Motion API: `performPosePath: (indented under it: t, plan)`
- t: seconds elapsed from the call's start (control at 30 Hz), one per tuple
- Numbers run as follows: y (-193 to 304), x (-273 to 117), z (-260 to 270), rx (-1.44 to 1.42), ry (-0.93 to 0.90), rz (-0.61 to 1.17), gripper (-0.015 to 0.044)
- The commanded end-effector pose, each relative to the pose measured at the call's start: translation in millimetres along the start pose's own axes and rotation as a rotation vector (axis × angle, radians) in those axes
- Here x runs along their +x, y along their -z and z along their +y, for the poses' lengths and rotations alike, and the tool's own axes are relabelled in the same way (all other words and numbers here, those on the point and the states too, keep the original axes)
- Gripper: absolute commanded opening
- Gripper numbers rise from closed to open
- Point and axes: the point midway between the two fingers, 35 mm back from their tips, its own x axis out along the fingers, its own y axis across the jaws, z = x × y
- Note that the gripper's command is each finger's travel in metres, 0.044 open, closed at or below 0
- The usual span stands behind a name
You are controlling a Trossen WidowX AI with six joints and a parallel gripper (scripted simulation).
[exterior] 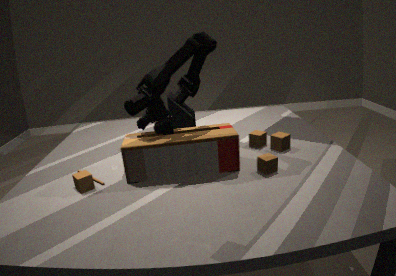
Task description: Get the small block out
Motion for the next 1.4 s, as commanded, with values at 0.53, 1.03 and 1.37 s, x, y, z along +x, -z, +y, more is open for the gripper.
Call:
performPosePath:
  t: [0.53,1.03,1.37]
  plan:
    - [33.6,10.9,1.4,-0.004,-0.003,0.001,0.0400]
    - [24.2,7.6,2.7,-0.004,-0.004,0.000,0.0400]
    - [34.9,11.4,2.7,-0.004,-0.003,0.001,0.0400]
